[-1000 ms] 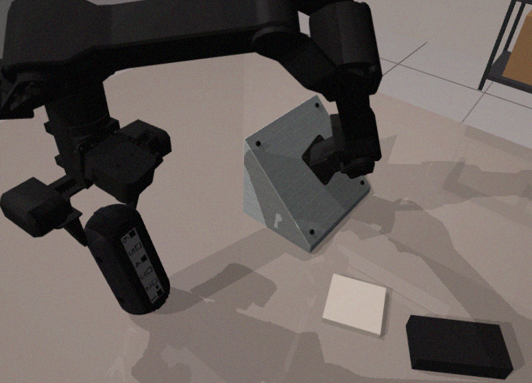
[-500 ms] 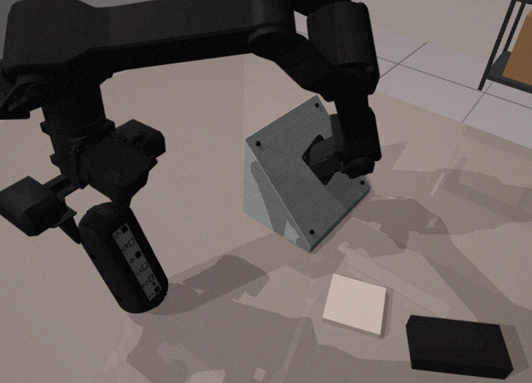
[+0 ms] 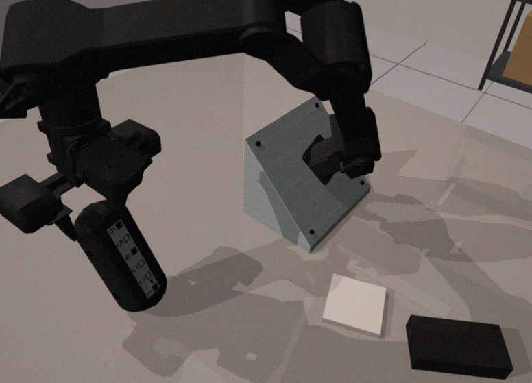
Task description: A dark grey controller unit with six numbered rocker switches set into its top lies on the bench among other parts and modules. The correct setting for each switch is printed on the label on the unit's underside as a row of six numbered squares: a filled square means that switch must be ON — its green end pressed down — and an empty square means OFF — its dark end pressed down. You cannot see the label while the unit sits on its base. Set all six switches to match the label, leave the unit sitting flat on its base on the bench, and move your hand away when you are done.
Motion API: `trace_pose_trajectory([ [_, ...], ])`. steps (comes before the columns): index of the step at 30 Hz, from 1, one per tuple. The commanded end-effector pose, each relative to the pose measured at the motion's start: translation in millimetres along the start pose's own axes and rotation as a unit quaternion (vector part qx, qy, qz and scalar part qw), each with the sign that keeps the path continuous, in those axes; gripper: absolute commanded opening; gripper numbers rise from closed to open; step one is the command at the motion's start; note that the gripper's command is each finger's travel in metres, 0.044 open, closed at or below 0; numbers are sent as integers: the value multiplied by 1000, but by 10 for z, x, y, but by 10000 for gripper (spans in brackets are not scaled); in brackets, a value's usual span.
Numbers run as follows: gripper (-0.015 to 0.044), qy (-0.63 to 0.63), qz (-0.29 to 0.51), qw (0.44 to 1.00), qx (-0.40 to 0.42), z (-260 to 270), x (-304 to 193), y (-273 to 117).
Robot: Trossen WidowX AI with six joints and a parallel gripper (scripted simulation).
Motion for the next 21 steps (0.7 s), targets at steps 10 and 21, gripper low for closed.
trace_pose_trajectory([
  [10,338,-1,0,1000,8,-26,-85,98],
  [21,338,-1,1,1000,8,-44,-156,143],
])
Point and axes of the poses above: the point midway between the two fingers, 35 mm back from their tips, its own y axis out along the fingers, its own z axis across the jaws, x = y × z, the point moved 4 cm from there along -y, back along the fingers, and after that the axes turned 15 degrees about y, right-handed, at the moved point
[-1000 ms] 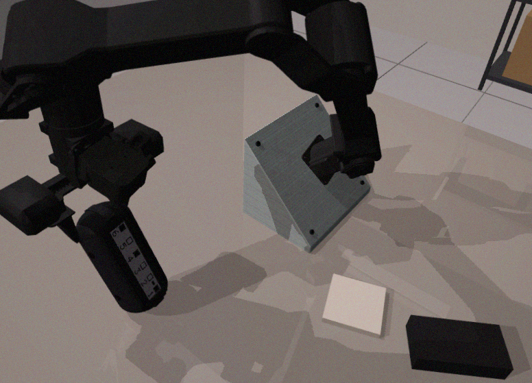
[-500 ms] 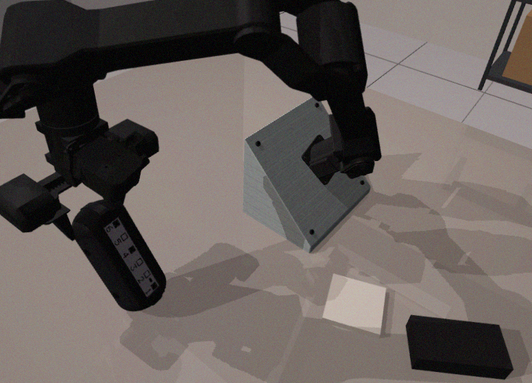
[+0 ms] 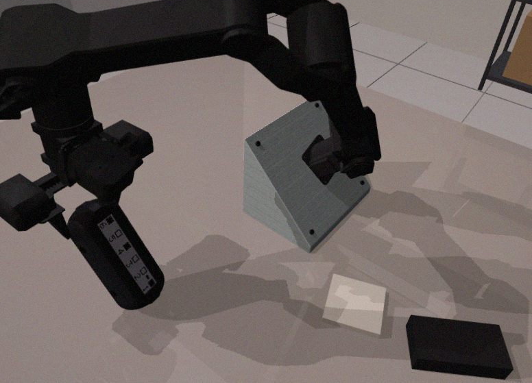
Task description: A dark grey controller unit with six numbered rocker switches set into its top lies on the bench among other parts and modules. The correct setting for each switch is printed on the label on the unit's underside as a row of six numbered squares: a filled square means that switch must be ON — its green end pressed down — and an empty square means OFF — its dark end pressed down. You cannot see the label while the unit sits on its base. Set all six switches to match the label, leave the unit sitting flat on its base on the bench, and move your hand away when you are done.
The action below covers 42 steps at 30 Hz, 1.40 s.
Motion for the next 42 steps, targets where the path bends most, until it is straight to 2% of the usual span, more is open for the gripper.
trace_pose_trajectory([
  [1,338,-4,-2,1000,7,-12,-7,71],
  [42,338,-4,-1,1000,7,-75,-241,284],
])
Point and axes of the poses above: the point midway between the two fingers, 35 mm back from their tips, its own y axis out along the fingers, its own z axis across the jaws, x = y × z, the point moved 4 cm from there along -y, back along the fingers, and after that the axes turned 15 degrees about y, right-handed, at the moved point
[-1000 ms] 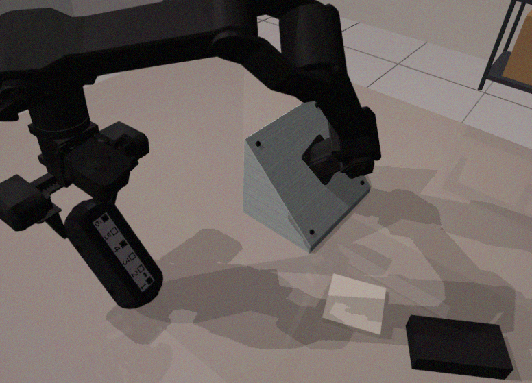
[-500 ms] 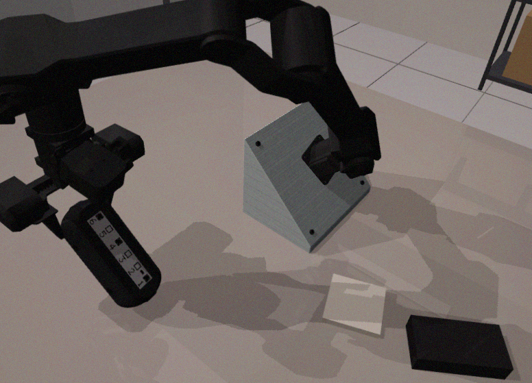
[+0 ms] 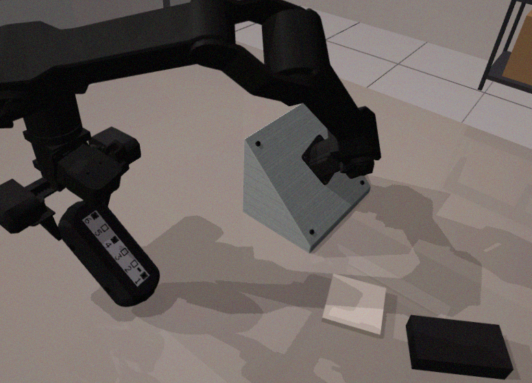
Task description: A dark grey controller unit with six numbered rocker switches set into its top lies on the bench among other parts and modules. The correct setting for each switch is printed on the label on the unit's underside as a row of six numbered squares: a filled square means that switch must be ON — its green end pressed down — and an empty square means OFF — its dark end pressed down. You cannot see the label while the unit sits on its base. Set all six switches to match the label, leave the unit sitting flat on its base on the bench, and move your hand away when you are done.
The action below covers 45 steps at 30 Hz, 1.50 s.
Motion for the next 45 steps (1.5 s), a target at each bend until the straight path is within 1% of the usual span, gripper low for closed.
trace_pose_trajectory([
  [1,338,-5,-4,1000,7,-13,22,74],
  [45,338,-5,-4,1000,7,-61,-160,366],
])
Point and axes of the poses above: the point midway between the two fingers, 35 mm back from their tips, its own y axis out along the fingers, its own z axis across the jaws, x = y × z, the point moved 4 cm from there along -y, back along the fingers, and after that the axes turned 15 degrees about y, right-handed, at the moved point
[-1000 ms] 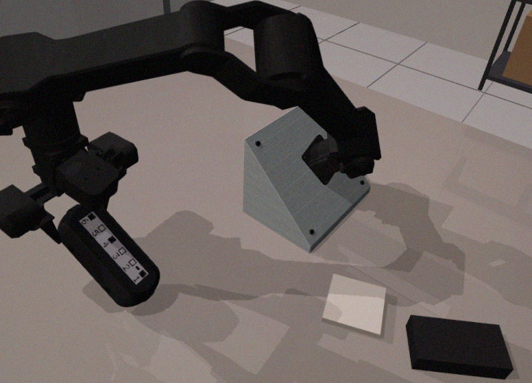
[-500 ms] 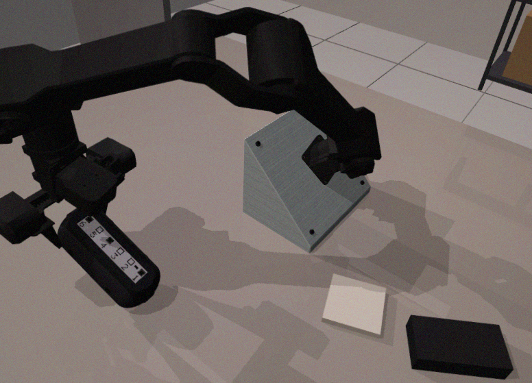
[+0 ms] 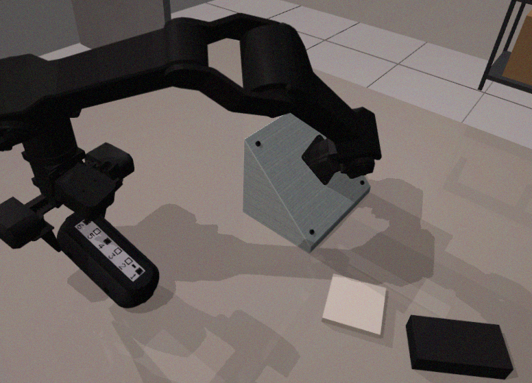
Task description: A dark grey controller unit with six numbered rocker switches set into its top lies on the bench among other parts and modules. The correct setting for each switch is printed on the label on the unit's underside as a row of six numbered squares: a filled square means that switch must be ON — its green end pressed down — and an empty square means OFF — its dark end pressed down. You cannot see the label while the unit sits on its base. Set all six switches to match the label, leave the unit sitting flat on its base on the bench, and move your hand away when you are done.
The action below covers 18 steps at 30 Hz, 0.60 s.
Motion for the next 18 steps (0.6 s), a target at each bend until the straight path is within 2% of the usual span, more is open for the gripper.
trace_pose_trajectory([
  [1,338,2,-5,1000,-2,-8,4,29],
  [18,338,2,-5,1000,-2,-22,-44,155],
])
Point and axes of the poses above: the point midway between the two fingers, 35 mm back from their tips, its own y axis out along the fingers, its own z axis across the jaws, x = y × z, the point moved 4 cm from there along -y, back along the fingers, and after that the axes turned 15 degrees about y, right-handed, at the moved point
